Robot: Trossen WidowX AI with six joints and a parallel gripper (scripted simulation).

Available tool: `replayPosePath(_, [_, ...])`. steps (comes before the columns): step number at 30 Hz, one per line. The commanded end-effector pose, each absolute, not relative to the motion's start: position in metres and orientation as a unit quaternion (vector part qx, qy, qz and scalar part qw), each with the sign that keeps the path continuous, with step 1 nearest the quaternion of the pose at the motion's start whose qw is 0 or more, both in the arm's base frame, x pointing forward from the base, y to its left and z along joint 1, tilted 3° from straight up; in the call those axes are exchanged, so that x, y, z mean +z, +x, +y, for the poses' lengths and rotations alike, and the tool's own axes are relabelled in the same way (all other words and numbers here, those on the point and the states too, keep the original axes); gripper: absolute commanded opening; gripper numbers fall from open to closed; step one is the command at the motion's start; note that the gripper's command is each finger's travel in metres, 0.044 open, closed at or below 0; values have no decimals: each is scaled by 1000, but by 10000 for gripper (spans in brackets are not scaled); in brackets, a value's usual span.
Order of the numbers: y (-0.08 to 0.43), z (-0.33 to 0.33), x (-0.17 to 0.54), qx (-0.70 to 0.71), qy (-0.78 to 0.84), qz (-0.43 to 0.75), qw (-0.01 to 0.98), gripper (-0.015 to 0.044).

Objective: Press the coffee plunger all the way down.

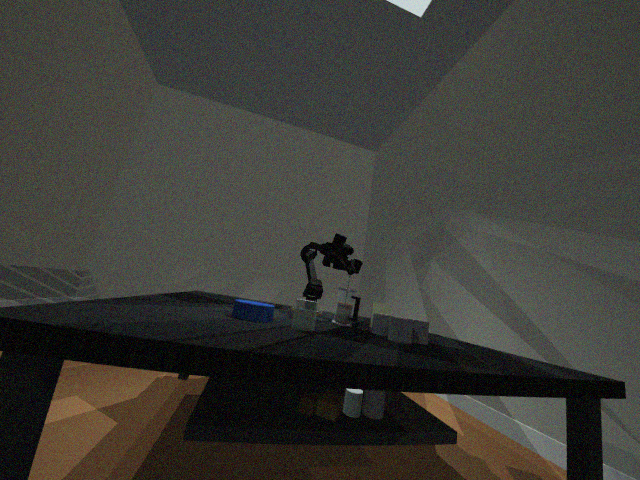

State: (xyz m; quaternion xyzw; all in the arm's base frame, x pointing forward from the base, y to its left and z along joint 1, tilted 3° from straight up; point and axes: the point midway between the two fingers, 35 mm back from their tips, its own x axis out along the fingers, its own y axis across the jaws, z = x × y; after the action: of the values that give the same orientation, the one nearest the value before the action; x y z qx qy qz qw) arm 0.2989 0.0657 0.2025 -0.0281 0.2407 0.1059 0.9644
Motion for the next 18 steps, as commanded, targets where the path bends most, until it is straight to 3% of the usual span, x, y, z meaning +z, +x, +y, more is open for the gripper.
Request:
replayPosePath(1, [296, 65, 177, 105, -29, 270, 957, 123])
replayPosePath(18, [302, 66, 156, 105, -29, 270, 957, 123])
